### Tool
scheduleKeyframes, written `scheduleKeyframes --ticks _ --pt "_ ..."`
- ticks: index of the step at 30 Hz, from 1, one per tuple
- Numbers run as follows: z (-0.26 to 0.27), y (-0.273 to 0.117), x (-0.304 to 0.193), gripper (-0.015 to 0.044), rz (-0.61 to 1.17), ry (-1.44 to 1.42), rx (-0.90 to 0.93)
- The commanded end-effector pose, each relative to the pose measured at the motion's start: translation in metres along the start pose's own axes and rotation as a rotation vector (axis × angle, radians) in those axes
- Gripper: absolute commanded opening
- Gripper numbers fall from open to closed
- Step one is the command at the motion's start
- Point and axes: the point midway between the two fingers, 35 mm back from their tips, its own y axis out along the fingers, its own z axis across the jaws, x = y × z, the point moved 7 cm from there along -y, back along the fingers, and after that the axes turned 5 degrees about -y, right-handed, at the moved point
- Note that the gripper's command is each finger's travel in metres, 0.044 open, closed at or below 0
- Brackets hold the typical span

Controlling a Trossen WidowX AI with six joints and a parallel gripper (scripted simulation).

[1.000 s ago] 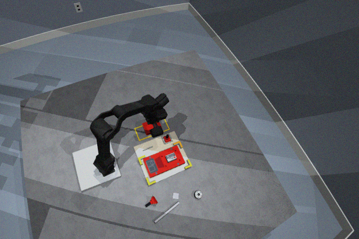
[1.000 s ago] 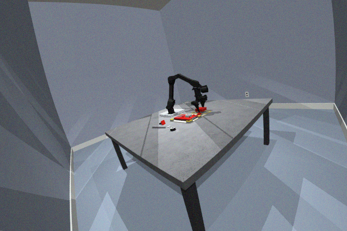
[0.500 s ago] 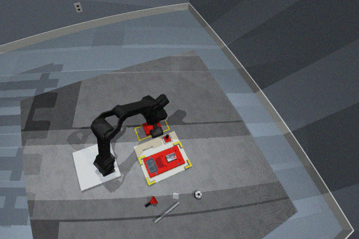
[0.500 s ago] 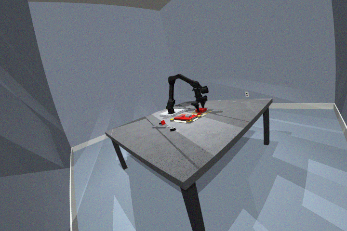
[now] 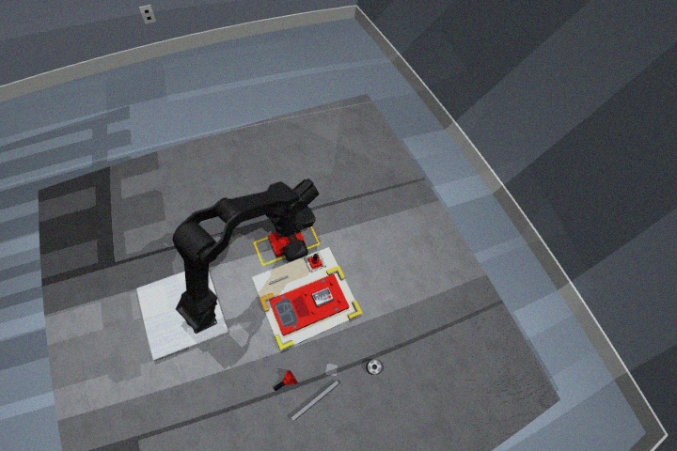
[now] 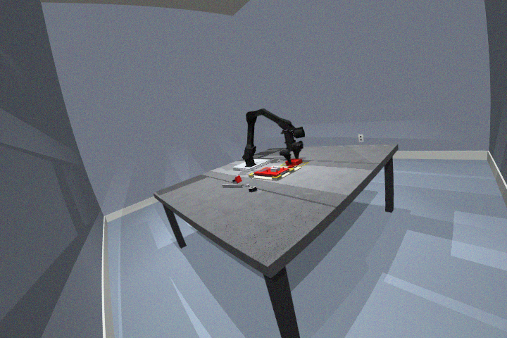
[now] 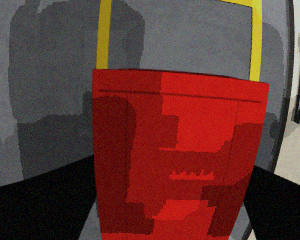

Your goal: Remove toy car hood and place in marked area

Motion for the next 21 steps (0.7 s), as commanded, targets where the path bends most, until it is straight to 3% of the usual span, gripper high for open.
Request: scheduleKeyframes --ticks 1,16,21 --pt "0.0 0.0 0.0 0.0053 -0.001 0.0 0.0" --pt "0.0 0.0 0.0 0.044 -0.001 0.0 0.0" --pt "0.0 -0.025 0.003 0.044 0.003 0.0 0.002"
